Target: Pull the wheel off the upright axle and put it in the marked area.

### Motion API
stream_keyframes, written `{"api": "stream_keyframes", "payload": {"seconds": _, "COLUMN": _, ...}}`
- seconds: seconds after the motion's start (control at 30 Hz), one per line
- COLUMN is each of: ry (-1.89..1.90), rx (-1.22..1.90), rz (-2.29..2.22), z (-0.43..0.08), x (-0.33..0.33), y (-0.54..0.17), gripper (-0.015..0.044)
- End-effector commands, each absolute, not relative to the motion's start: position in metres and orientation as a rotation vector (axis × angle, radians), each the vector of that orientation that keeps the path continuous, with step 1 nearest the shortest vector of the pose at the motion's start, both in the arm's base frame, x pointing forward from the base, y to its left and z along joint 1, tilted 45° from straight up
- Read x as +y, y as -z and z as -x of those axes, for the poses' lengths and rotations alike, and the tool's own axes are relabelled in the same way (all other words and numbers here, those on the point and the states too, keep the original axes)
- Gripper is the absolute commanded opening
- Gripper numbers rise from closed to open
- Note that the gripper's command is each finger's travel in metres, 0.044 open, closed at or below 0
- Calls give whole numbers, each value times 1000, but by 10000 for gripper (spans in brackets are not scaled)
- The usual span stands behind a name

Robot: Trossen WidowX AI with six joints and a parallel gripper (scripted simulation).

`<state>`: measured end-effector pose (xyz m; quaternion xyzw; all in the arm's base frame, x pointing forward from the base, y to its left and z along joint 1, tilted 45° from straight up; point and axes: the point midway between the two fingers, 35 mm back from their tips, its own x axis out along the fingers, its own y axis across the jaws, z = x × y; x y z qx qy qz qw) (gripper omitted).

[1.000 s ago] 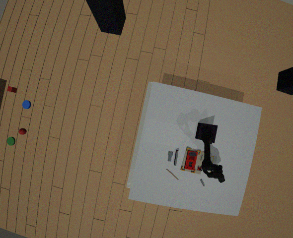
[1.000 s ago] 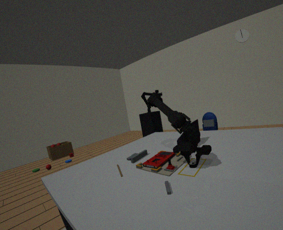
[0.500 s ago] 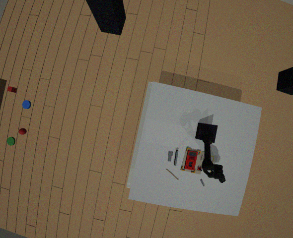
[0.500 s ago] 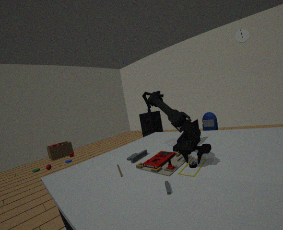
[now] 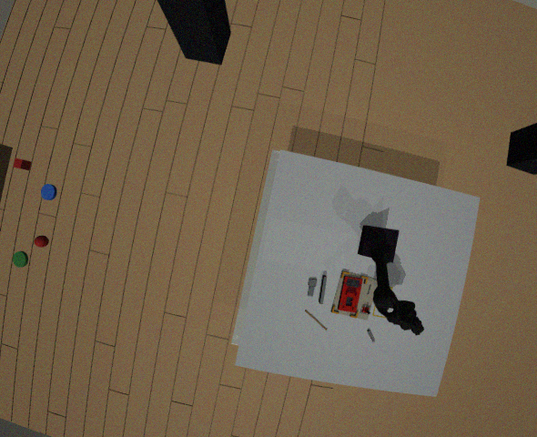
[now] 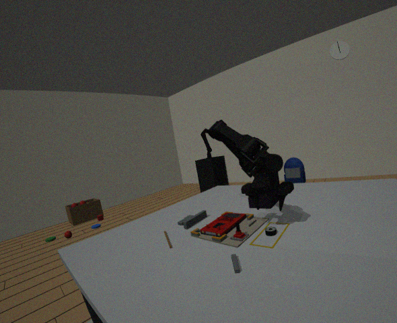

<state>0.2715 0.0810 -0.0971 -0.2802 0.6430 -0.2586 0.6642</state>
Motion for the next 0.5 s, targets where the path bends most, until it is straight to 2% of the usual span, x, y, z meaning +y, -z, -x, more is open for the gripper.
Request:
{"api": "stream_keyframes", "payload": {"seconds": 0.0, "ry": 574, "rx": 1444, "rz": 627, "z": -250, "x": 88, "y": 79, "gripper": 440}}
{"api": "stream_keyframes", "payload": {"seconds": 0.17, "ry": 577, "rx": 1445, "rz": 626, "z": -218, "x": 87, "y": 58, "gripper": 440}}
{"api": "stream_keyframes", "payload": {"seconds": 0.47, "ry": 578, "rx": 1445, "rz": 626, "z": -217, "x": 87, "y": 57, "gripper": 440}}
